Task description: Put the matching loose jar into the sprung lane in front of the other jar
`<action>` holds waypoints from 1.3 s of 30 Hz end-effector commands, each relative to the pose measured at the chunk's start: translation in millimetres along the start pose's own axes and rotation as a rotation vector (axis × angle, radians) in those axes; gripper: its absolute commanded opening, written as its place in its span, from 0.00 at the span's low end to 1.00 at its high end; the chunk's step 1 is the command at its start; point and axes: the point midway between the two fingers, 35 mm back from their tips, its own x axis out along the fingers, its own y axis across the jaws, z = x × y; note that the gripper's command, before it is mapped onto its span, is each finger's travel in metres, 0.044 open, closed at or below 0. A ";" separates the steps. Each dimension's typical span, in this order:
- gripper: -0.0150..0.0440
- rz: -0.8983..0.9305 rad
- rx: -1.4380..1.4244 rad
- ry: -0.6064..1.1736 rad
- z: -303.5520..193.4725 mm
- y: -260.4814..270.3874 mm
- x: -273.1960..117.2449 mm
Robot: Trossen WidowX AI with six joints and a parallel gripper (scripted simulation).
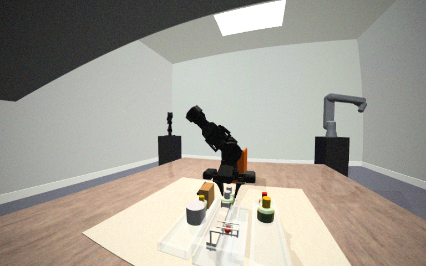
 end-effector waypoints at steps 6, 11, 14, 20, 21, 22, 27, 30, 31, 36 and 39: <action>0.30 -0.001 0.008 -0.002 -0.2 0.1 0.0; 0.52 -0.001 0.008 -0.002 -0.2 0.1 0.0; 0.65 -0.001 0.008 -0.002 -0.2 0.1 0.0; 0.77 -0.001 0.008 -0.002 -0.1 0.1 -2.5; 0.77 0.000 0.008 -0.002 0.0 0.2 -4.7; 0.77 0.000 0.008 -0.002 0.0 0.2 -7.6; 0.77 0.000 0.009 -0.002 -0.1 0.3 -20.1; 0.77 0.000 0.009 -0.002 -0.1 0.3 -20.1; 0.77 0.000 0.009 -0.002 -0.1 0.3 -20.1; 0.77 0.000 0.008 -0.002 -5.2 0.6 -20.4; 0.77 0.001 0.008 -0.001 -13.8 1.2 -20.8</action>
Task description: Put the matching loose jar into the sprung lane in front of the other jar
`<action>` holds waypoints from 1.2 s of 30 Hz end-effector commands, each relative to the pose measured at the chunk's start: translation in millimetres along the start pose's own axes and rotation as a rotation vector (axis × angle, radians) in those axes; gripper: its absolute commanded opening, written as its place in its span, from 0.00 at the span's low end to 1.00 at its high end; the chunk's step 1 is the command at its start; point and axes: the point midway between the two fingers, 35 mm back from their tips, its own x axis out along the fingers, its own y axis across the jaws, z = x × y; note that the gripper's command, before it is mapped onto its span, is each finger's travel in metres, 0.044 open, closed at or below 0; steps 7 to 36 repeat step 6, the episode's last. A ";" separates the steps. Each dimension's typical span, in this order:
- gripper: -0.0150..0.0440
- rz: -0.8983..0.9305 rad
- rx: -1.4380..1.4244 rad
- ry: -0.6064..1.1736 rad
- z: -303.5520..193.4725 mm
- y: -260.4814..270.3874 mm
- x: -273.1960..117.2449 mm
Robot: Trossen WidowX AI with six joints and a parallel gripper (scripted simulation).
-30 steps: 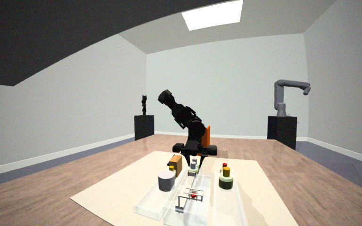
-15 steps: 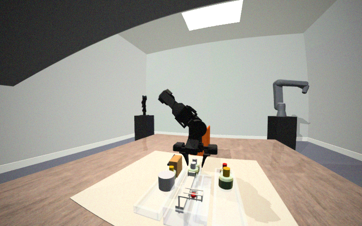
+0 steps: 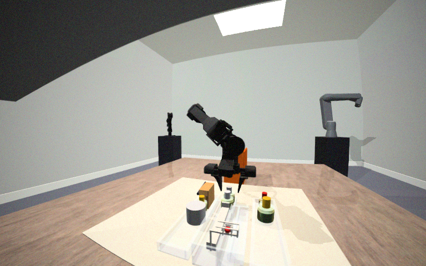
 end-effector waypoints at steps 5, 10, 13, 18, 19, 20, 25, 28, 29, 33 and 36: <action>0.77 0.005 0.005 -0.001 -24.3 0.1 -2.2; 0.77 0.005 0.005 -0.001 -27.6 0.2 -2.2; 0.77 0.005 0.005 -0.001 -27.6 0.2 -2.2; 0.77 0.005 0.005 -0.001 -27.6 0.2 -2.2; 0.77 0.005 0.005 -0.001 -27.6 0.2 -2.2; 0.77 0.005 0.005 -0.001 -27.6 0.2 -2.2; 0.77 0.005 0.005 -0.001 -27.6 0.2 -2.2; 0.77 0.005 0.005 -0.001 -27.6 0.2 -2.2; 0.77 0.005 0.005 -0.001 -27.6 0.2 -2.2; 0.77 0.005 0.005 -0.001 -27.6 0.2 -2.2; 0.77 0.005 0.005 -0.001 -27.6 0.2 -2.2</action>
